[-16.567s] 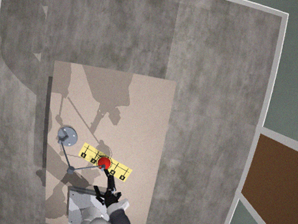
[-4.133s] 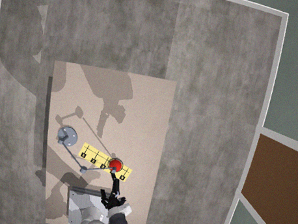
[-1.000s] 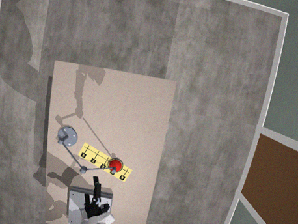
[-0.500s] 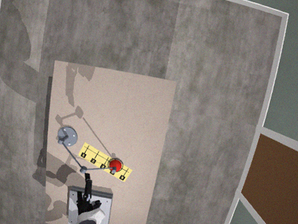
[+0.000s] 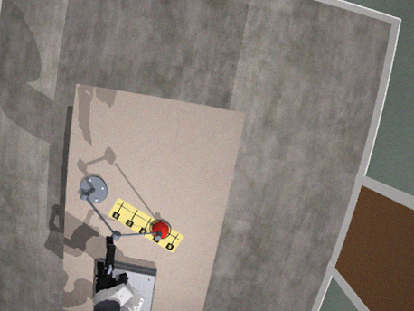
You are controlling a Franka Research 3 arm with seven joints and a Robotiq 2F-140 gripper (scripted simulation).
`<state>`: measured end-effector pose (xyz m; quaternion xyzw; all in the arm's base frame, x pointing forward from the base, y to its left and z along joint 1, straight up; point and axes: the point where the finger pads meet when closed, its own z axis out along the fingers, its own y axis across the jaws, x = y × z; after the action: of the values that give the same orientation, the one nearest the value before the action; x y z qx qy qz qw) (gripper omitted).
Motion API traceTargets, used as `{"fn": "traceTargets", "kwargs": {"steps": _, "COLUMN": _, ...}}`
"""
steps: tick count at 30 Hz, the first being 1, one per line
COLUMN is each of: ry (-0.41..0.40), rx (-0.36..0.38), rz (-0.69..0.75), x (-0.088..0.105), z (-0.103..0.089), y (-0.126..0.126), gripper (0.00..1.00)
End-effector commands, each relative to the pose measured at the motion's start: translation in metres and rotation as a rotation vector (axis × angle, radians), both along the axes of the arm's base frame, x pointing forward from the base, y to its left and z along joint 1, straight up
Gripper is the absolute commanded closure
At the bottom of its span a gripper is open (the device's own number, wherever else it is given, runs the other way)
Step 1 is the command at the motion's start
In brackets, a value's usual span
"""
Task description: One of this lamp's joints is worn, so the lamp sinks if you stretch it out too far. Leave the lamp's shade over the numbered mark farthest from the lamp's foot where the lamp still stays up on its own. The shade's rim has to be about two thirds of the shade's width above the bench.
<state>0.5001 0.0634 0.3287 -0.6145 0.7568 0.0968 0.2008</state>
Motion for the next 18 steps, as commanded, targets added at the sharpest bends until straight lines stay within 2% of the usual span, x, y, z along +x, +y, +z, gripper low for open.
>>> {"fn": "traceTargets", "kwargs": {"steps": 1, "ry": 0.001, "rx": 0.005, "rz": -0.021, "x": 0.004, "z": 0.001, "y": 0.013, "gripper": 0.00}}
{"fn": "traceTargets", "kwargs": {"steps": 10, "ry": 0.000, "rx": 0.001, "rz": -0.003, "x": 0.007, "z": 0.001, "y": 0.047, "gripper": 0.00}}
{"fn": "traceTargets", "kwargs": {"steps": 18, "ry": 0.000, "rx": -0.002, "rz": 0.010, "x": 0.017, "z": 0.003, "y": 0.049, "gripper": 0.00}}
